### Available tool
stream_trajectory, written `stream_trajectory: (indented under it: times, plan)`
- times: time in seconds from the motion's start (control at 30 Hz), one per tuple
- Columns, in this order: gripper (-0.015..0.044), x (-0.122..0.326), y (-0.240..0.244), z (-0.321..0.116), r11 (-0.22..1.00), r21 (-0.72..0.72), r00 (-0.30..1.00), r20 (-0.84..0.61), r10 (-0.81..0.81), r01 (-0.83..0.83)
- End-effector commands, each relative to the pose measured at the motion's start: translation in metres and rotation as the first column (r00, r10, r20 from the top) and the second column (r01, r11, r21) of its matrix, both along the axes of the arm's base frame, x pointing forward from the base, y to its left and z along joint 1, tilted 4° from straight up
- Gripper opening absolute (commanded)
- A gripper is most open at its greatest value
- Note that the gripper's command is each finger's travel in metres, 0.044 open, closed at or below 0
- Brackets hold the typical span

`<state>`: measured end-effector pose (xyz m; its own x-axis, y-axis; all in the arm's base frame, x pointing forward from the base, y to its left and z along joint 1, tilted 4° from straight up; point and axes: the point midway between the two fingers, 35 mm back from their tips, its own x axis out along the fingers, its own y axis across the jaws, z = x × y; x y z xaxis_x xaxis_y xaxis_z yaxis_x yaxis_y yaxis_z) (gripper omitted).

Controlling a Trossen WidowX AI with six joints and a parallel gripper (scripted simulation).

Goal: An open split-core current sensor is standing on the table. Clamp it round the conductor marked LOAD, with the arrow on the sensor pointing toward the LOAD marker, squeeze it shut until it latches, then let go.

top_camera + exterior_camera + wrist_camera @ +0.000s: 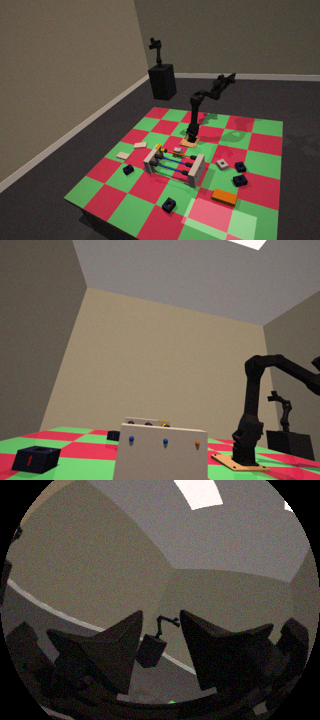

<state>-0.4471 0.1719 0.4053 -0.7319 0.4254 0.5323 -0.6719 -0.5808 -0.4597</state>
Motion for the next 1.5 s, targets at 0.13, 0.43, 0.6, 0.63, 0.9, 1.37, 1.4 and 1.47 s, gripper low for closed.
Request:
stream_trajectory:
  times: [0.13, 0.43, 0.6, 0.63, 0.9, 1.37, 1.4, 1.47]
  plan:
    - [0.0323, 0.033, 0.053, 0.000, 0.994, -0.030, 0.994, 0.014, -0.109, 0.109]
    - [0.0440, 0.144, 0.162, -0.004, 0.916, -0.113, 0.923, 0.047, -0.383, 0.386]
    - [0.0440, 0.215, 0.201, -0.006, 0.837, -0.150, 0.850, 0.063, -0.524, 0.527]
    - [0.0440, 0.231, 0.208, -0.006, 0.815, -0.153, 0.829, 0.066, -0.556, 0.559]
    - [0.0440, 0.370, 0.240, -0.011, 0.615, -0.233, 0.645, 0.080, -0.760, 0.754]
    - [0.0440, 0.591, 0.180, -0.018, 0.156, -0.338, 0.195, 0.085, -0.977, 0.928]
    - [0.0440, 0.607, 0.170, -0.020, 0.118, -0.352, 0.157, 0.086, -0.984, 0.929]
    - [0.0440, 0.635, 0.150, -0.024, 0.041, -0.378, 0.080, 0.088, -0.993, 0.925]
